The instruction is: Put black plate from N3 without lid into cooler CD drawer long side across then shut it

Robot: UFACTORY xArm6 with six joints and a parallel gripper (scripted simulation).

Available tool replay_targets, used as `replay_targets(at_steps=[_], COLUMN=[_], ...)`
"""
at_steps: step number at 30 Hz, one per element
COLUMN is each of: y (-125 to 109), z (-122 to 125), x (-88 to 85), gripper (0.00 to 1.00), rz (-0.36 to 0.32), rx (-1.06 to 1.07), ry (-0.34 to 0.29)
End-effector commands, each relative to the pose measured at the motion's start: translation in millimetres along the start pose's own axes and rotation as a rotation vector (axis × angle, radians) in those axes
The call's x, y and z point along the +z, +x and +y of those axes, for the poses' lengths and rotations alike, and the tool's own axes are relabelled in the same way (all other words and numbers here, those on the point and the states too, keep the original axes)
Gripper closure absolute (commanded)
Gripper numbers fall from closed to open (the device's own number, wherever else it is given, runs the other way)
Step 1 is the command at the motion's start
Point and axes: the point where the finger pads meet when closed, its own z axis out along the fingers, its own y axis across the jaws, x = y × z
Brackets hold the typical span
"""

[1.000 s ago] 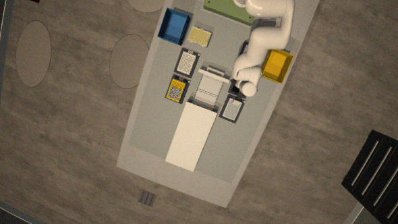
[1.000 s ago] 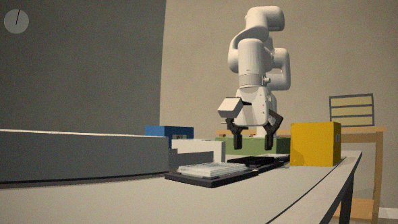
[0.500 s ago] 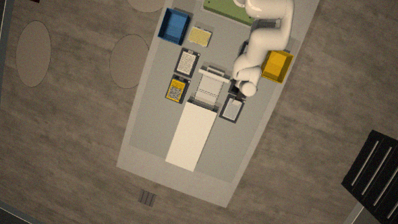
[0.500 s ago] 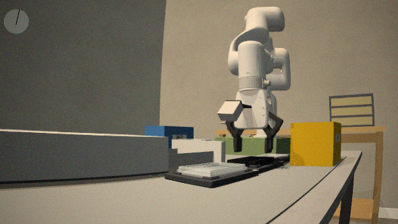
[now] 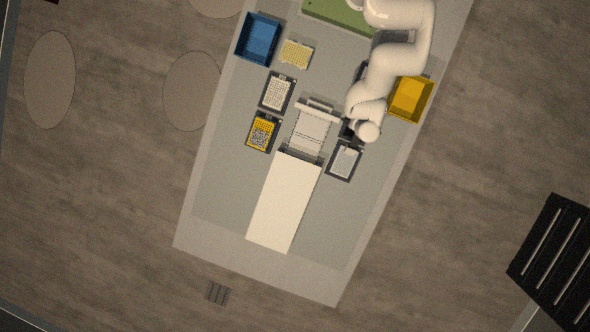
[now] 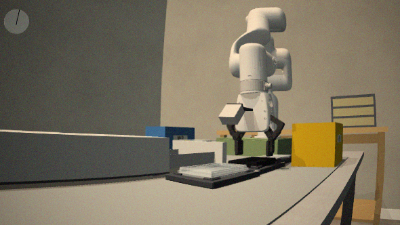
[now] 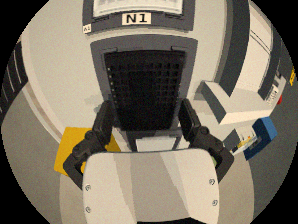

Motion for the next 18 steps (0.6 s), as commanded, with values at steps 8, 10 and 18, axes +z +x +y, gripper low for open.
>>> replay_targets(at_steps=[8,10,18], y=[1.6,1.6,1.6], z=[-0.6,-0.6,-0.6], x=[6.2,6.9,11.4], gripper=[0.00,0.00,0.00], rz=[0.004,0.004,0.004], rx=[0.000,0.000,0.000], ry=[0.002,0.002,0.002])
